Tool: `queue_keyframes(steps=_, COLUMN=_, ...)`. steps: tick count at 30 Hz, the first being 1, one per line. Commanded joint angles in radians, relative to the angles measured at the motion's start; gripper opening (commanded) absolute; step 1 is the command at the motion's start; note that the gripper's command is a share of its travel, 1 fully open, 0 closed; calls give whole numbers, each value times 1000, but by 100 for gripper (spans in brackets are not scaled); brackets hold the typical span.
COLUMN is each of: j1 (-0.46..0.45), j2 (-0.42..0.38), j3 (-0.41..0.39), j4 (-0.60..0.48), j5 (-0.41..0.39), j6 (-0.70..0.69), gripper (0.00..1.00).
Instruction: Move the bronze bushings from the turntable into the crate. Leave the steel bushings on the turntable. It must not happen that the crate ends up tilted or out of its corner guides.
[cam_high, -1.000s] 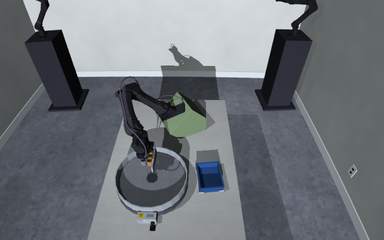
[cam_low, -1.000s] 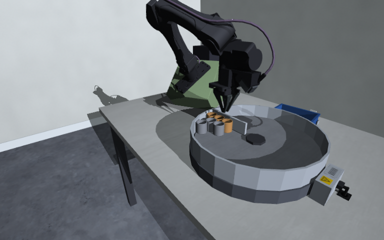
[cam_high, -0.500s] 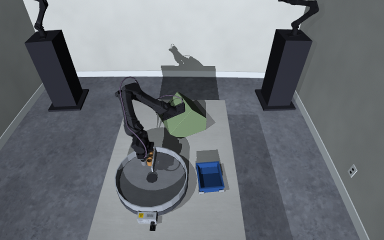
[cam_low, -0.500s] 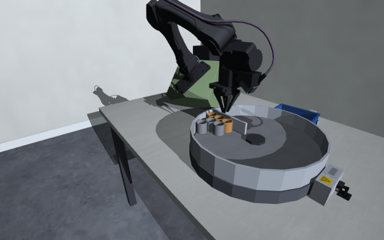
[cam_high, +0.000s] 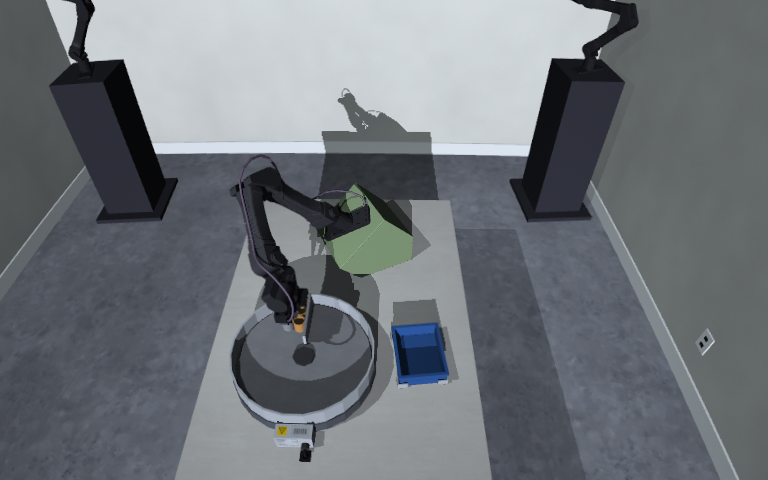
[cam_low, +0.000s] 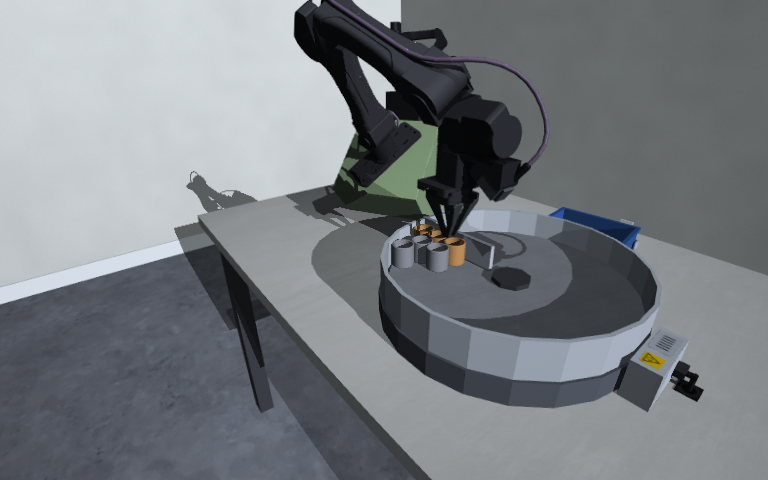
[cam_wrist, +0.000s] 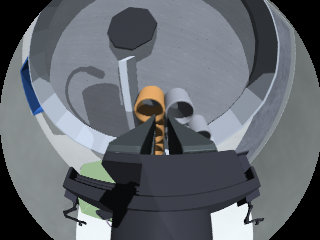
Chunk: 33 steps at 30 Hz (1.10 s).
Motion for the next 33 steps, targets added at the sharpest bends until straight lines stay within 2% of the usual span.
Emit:
queue_keyframes(steps=1, j1=24, j2=-33, j3=28, j4=30, j5=-5, j6=-6, gripper=15)
queue_keyframes(steps=28, j1=23, j2=-32, j3=24, j4=32, j5=-6, j6=-9, gripper=15)
queue_keyframes(steps=33, j1=-10, j2=13, j3=-29, j4=62, j5=-15, j6=-25, gripper=15)
